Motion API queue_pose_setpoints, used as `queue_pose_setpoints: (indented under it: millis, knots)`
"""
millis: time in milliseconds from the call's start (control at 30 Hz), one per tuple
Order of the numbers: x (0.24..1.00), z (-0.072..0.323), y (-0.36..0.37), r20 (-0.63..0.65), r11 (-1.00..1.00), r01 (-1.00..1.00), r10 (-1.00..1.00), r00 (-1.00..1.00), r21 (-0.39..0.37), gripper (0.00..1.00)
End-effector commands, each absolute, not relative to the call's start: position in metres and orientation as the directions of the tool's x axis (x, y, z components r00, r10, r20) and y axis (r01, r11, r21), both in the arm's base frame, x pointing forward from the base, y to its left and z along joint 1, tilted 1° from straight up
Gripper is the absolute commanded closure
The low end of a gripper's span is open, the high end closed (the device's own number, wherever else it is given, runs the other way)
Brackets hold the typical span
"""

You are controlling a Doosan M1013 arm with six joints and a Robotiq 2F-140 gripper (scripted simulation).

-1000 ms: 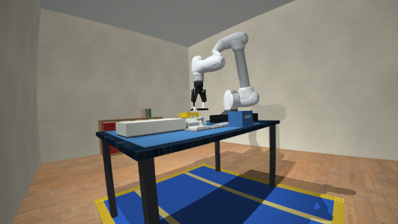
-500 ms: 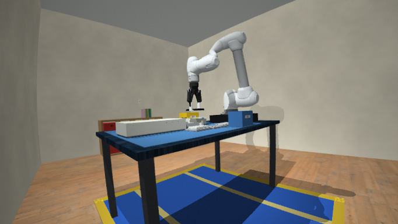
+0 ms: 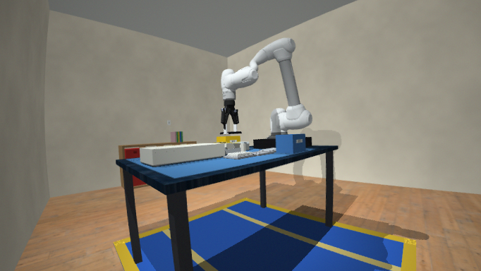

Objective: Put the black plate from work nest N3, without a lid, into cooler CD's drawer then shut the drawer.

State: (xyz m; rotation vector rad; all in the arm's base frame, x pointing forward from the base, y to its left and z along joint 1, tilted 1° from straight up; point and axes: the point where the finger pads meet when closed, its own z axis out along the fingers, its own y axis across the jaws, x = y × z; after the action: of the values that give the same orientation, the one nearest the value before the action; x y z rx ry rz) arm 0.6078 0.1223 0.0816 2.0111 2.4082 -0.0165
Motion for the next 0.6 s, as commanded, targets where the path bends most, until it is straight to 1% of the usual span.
queue_pose_setpoints:
  millis: [0, 300, 567]
  knots:
    - [0.612, 0.082, 0.117, -0.010, 0.178, 0.984, 0.984, -0.179, -0.005, 1.00]
    - [0.628, 0.082, 0.098, -0.010, 0.178, 0.984, 0.984, -0.179, -0.005, 1.00]
    - [0.628, 0.082, 0.098, -0.010, 0.178, 0.984, 0.984, -0.179, -0.005, 1.00]
